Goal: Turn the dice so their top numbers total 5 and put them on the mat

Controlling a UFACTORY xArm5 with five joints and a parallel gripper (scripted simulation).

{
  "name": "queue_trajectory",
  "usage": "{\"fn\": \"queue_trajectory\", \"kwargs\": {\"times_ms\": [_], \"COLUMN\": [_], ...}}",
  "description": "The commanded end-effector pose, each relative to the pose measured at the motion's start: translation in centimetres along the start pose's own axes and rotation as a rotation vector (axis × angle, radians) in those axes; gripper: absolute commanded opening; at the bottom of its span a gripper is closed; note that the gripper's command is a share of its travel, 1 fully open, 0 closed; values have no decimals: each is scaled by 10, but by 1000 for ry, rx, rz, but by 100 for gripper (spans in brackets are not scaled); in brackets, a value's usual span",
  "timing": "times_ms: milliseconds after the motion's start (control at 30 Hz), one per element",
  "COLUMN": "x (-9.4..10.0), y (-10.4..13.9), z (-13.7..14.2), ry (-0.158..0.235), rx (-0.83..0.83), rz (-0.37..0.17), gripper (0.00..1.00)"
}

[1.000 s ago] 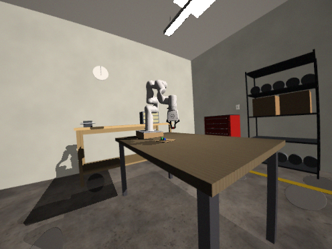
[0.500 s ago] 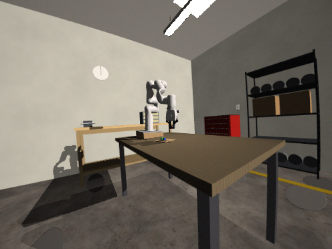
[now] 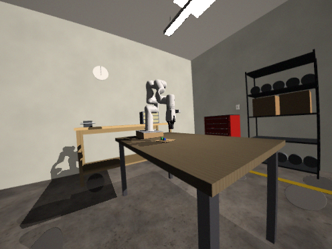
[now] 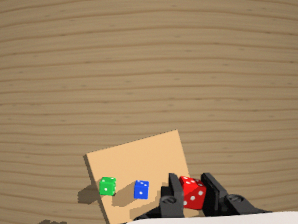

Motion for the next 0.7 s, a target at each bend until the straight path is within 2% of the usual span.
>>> {"fn": "queue_trajectory", "kwargs": {"times_ms": [0, 233, 333, 400, 667], "x": [1, 1, 1, 1, 1], "y": [4, 10, 11, 14, 21], "z": [3, 6, 6, 8, 11], "ry": [3, 3, 3, 3, 3], "rx": [-174, -401, -409, -542, -791], "rz": [1, 0, 0, 0, -1], "gripper": [15, 15, 15, 15, 15]}}
Point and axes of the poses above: the point where the finger pads meet when closed, its own x axis back along the fingers, its own z axis across the jaws, y = z × x, the point moved 5 cm from there along x, back along the fingers, and after that the axes turned 14 degrees about -x, right-handed, at the moved point
